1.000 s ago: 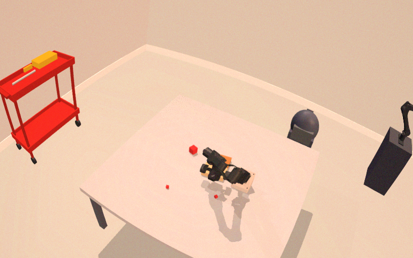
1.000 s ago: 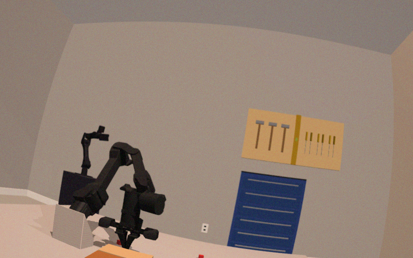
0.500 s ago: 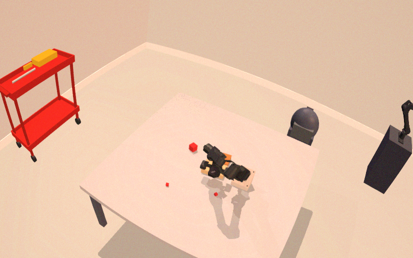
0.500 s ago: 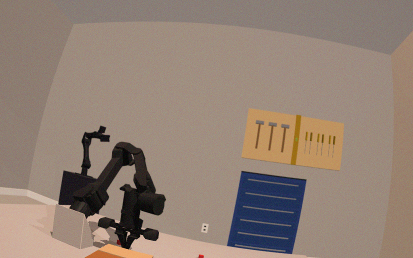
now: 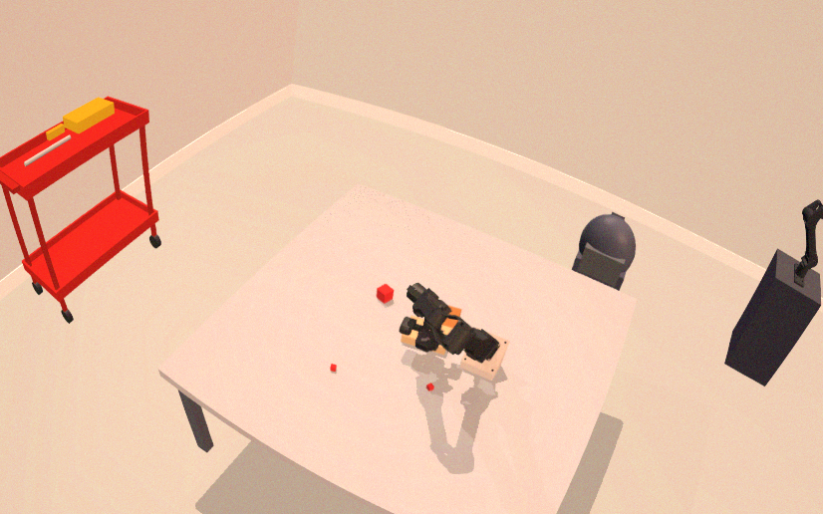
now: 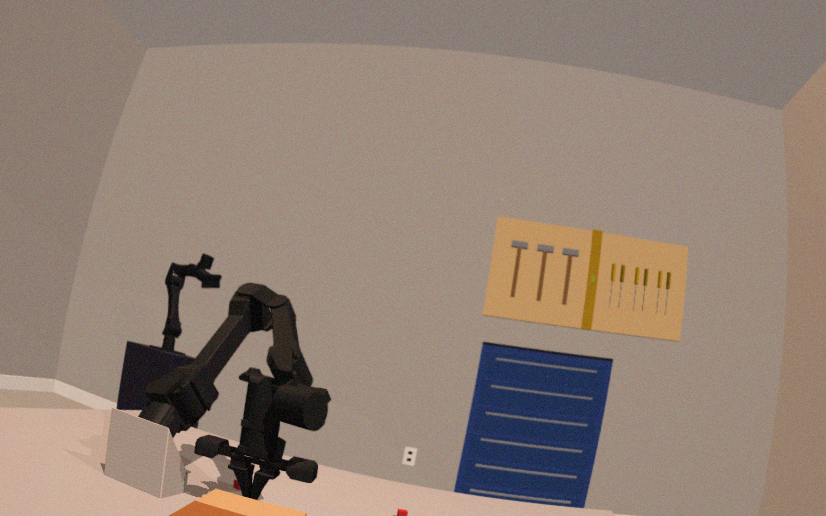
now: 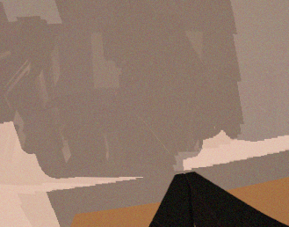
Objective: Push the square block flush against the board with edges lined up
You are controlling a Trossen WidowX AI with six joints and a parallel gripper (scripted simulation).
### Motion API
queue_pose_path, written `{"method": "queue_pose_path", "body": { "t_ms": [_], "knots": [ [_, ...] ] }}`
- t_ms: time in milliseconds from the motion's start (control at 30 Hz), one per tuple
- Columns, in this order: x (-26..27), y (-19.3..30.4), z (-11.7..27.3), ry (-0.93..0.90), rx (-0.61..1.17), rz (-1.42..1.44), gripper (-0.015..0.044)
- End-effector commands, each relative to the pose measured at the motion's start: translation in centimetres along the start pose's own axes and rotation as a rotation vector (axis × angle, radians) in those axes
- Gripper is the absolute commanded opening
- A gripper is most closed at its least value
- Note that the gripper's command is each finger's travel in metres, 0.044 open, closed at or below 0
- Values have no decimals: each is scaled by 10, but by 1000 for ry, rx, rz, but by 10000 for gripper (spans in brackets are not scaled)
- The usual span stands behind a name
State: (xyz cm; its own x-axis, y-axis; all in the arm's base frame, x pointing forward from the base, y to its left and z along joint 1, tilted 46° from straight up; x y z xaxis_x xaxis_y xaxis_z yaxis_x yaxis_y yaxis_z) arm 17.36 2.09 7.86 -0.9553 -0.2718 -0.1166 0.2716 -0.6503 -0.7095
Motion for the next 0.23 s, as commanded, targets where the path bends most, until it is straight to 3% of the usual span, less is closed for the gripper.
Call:
{"method": "queue_pose_path", "body": {
  "t_ms": [0,200],
  "knots": [
    [0,4,-1,-9,4,-4,0],
    [-1,-3,-1,-9,5,-4,0]
  ]
}}
Point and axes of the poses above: the point midway between the two fingers, 35 mm back from their tips, its own z axis back along the fingers, its own x axis across the jaws, y = z × x, the point moved 10 cm from there along z, back along the fingers, and after that the axes turned 1 degree about -z, right-handed, at the moved point
